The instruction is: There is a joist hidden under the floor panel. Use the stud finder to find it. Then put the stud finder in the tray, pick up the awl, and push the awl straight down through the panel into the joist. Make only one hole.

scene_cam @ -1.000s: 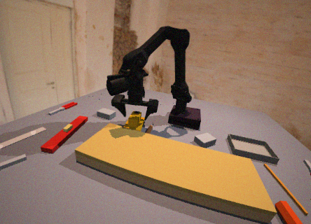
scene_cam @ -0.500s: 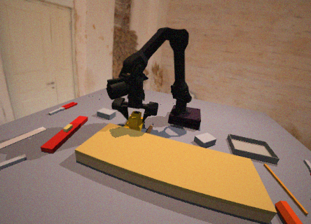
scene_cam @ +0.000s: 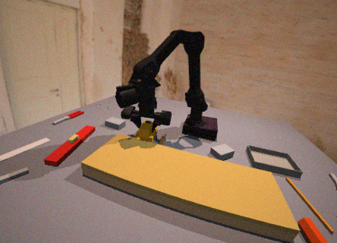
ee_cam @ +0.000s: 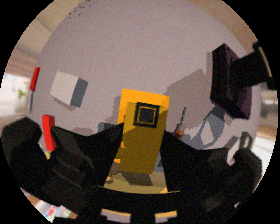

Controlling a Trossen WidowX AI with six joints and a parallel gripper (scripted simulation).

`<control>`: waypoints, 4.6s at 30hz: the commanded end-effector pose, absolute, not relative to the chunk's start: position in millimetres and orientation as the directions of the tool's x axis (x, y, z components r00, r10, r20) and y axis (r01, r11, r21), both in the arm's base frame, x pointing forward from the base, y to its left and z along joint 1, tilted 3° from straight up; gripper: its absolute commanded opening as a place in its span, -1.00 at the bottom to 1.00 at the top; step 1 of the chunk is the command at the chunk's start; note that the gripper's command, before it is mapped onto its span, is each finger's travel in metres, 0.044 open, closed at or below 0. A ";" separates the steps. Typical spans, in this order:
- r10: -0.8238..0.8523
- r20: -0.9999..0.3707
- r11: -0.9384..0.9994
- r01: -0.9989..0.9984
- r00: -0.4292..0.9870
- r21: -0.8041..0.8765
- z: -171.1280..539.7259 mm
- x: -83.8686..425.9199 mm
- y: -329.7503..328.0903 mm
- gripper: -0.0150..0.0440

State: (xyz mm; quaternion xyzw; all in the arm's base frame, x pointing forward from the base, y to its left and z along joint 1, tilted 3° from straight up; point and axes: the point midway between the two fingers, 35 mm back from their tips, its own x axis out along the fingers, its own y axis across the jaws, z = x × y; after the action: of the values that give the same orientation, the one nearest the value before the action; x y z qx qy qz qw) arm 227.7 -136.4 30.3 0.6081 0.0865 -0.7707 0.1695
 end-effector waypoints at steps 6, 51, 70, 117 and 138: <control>-0.158 -0.966 -0.927 0.368 -0.202 0.075 30.1 227.8 -136.9 0.08; -0.129 -0.989 -0.464 0.886 -0.070 -0.002 134.0 263.1 -128.3 -0.49; -0.097 -0.994 0.197 0.980 0.055 0.035 138.4 300.8 -124.3 -0.49; -0.002 -0.944 0.979 -0.190 0.329 -0.069 157.0 385.0 -109.1 -0.49; -0.003 -0.944 0.979 -0.193 0.329 -0.070 124.1 388.9 -111.5 -0.49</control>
State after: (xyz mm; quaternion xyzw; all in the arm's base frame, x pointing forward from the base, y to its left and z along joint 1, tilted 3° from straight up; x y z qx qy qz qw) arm 387.2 -111.6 126.9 -0.0838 0.5801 0.0566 0.8082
